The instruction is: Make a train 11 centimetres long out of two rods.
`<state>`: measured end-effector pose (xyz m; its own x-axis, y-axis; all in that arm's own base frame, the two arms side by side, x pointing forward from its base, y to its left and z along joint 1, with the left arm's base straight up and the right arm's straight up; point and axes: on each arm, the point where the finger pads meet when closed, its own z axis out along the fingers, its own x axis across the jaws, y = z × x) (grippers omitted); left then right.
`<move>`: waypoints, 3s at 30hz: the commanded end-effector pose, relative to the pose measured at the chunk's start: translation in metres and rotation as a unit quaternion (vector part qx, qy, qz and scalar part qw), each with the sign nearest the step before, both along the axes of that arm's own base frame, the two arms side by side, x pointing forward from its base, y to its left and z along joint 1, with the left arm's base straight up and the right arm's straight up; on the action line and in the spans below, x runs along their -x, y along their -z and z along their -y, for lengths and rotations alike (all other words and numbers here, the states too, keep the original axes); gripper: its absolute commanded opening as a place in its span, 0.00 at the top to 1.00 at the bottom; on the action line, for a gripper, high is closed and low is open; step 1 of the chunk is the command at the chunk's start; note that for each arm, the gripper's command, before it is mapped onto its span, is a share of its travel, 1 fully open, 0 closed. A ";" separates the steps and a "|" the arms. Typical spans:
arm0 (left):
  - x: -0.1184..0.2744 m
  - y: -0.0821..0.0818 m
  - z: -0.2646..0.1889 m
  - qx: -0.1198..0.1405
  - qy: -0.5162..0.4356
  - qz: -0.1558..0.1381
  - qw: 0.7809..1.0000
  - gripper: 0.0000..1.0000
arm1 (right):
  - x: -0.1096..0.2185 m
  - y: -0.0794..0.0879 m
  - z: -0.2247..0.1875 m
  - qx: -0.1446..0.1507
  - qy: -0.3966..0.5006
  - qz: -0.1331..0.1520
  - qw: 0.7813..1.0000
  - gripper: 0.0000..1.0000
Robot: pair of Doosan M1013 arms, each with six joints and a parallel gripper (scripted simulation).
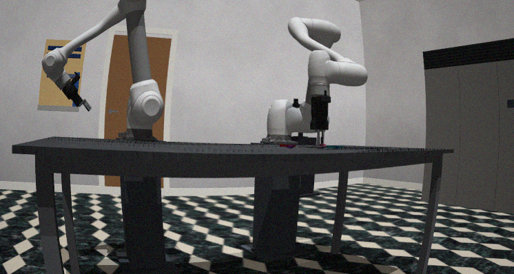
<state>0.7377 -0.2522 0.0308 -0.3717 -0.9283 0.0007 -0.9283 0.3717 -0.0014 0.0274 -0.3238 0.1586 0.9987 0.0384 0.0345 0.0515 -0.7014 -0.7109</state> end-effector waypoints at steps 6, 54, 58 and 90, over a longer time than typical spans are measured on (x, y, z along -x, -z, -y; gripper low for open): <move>0.002 0.008 0.002 -0.001 0.001 0.000 1.000 0.76 | -0.002 0.000 0.000 0.003 0.006 0.002 1.000 0.00; 0.003 0.010 0.002 -0.001 0.001 0.000 1.000 0.64 | -0.002 0.000 0.000 0.003 0.006 0.002 1.000 0.00; 0.003 0.010 0.002 -0.001 0.001 0.000 1.000 0.58 | -0.002 0.000 0.000 0.003 0.006 0.002 1.000 0.00; 0.000 -0.033 0.003 0.000 0.001 0.001 1.000 0.46 | -0.002 0.000 0.000 0.003 0.006 0.002 1.000 0.00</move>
